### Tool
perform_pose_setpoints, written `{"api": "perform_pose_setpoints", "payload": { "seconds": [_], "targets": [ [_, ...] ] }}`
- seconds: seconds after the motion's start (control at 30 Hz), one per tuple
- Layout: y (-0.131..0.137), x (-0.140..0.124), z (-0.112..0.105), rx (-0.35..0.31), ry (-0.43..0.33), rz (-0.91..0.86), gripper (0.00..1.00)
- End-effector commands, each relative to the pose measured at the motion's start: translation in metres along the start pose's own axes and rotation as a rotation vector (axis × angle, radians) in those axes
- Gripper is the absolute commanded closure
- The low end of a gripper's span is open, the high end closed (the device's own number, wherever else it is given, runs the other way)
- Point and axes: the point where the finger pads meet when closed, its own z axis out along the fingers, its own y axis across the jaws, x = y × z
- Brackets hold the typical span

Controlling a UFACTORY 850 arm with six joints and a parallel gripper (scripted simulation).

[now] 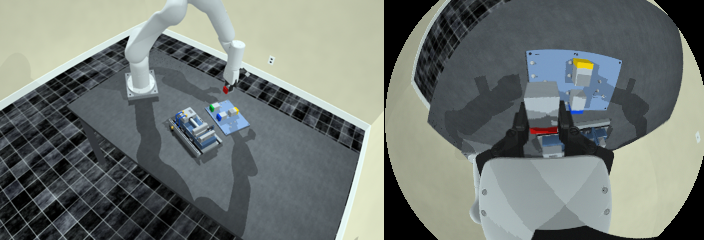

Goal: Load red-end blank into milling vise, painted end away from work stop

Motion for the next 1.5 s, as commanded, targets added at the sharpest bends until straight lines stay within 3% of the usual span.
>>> {"api": "perform_pose_setpoints", "payload": {
  "seconds": [0.0,0.73,1.07,1.3,1.47],
  "targets": [
    [0.001,0.001,-0.001,-0.001,0.002,0.000,1.00],
    [0.001,0.001,0.001,-0.001,0.002,0.000,1.00],
    [0.001,0.001,0.003,-0.001,0.002,-0.132,1.00],
    [0.001,0.001,0.003,-0.001,0.002,-0.132,1.00],
    [0.014,-0.020,0.003,-0.001,0.002,-0.132,1.00]
  ]
}}
